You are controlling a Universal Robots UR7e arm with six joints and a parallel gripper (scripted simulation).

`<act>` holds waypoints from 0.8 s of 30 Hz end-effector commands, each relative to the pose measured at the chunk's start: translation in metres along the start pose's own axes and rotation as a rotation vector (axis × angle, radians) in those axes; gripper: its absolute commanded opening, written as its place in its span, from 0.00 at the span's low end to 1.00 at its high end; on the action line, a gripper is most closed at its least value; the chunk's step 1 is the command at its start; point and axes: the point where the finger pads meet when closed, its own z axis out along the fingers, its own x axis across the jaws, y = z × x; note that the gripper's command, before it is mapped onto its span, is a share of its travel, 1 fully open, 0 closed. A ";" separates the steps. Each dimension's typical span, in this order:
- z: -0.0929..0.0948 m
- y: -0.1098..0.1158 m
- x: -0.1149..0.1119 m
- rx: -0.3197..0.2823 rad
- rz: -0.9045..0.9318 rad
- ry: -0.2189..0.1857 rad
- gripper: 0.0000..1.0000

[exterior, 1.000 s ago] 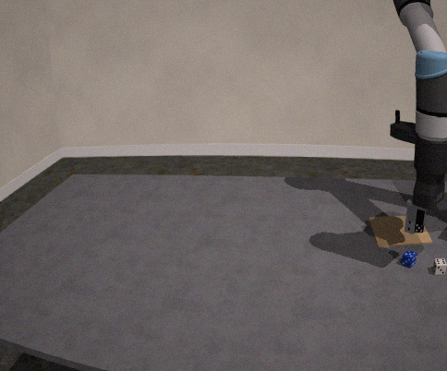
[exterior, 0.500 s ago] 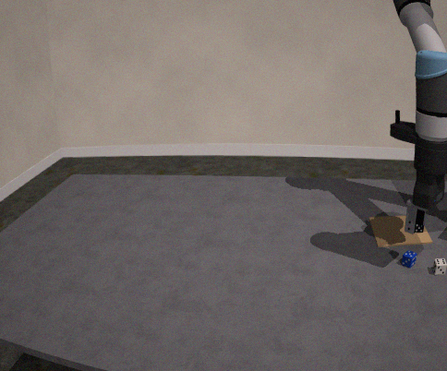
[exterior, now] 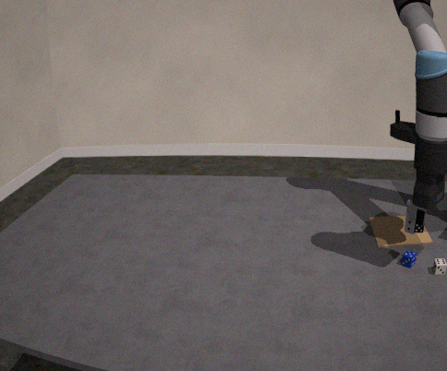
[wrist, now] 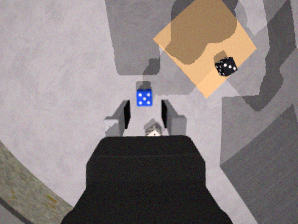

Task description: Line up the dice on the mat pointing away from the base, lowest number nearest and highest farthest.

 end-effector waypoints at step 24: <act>0.012 0.000 -0.001 0.000 0.001 0.001 0.79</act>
